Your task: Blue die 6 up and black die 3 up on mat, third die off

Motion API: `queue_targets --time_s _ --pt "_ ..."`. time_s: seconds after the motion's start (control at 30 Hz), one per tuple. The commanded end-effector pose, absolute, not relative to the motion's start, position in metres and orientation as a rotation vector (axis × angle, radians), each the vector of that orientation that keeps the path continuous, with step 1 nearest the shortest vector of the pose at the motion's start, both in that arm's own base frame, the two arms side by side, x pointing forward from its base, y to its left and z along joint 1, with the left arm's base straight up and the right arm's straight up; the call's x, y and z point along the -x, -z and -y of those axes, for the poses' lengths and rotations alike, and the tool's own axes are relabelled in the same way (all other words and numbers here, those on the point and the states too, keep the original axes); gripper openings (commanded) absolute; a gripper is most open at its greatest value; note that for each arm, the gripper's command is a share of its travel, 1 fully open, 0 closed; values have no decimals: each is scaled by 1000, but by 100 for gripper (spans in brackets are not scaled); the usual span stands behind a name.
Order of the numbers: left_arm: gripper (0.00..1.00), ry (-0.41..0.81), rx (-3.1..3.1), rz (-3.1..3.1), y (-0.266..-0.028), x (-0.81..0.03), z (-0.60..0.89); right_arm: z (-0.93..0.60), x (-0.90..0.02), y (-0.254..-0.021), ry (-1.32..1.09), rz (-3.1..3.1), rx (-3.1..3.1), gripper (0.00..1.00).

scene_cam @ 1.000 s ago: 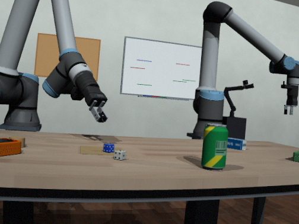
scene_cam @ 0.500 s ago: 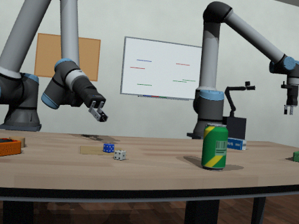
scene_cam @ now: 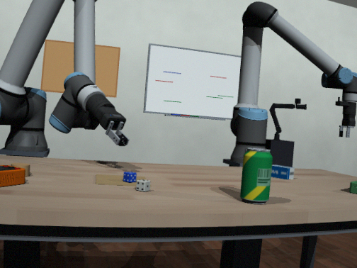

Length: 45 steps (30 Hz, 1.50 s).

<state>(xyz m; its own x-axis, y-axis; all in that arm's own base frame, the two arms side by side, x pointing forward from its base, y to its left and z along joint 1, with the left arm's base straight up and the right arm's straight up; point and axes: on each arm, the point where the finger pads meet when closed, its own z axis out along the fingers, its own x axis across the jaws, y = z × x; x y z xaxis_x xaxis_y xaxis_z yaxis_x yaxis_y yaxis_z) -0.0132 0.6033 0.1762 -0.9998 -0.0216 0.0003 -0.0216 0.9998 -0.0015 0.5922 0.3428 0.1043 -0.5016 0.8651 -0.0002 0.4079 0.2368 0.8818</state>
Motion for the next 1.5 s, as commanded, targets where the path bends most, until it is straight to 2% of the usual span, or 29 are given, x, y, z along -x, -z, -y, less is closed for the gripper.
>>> queue_targets --time_s 0.0,0.77,1.47 --pt "100 0 -34 3141 -177 13 -604 -343 -592 -100 -1211 -2015 -1161 49" --pt "100 0 -34 3141 -177 13 -604 -343 -593 -37 -1211 -2015 -1161 49" --pt "100 0 -34 3141 -177 13 -604 -343 -593 -33 -1211 -2015 -1161 49"
